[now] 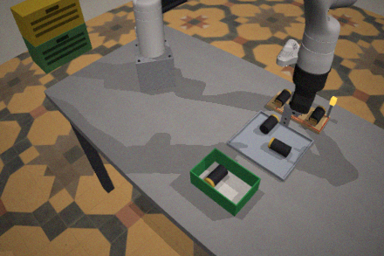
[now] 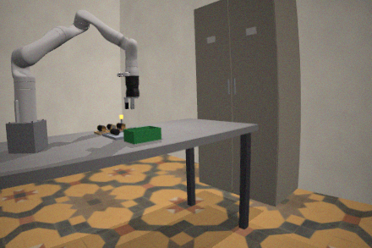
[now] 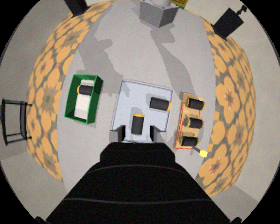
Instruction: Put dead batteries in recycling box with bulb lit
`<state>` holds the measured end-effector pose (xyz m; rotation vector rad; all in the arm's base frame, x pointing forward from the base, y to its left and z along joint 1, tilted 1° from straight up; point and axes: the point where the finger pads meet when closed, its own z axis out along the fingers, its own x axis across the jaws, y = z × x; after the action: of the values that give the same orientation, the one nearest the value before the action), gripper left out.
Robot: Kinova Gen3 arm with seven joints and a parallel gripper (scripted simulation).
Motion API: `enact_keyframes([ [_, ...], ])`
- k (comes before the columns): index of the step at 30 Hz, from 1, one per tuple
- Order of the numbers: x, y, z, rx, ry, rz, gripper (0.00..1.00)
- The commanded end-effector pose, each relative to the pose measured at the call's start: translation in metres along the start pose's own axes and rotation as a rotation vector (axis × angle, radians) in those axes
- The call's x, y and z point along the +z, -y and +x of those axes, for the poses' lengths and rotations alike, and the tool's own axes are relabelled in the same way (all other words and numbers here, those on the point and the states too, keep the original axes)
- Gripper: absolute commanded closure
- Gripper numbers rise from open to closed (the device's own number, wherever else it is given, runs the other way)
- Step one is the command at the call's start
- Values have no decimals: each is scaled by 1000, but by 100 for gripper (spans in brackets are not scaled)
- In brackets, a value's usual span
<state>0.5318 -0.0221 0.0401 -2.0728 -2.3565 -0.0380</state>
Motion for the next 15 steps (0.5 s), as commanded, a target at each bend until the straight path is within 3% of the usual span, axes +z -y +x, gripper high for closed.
enact_keyframes([
  [1, 0, 0, 0, 4, 1, 0, 10],
  [15, 0, 0, 0, 109, 1, 0, 10],
])
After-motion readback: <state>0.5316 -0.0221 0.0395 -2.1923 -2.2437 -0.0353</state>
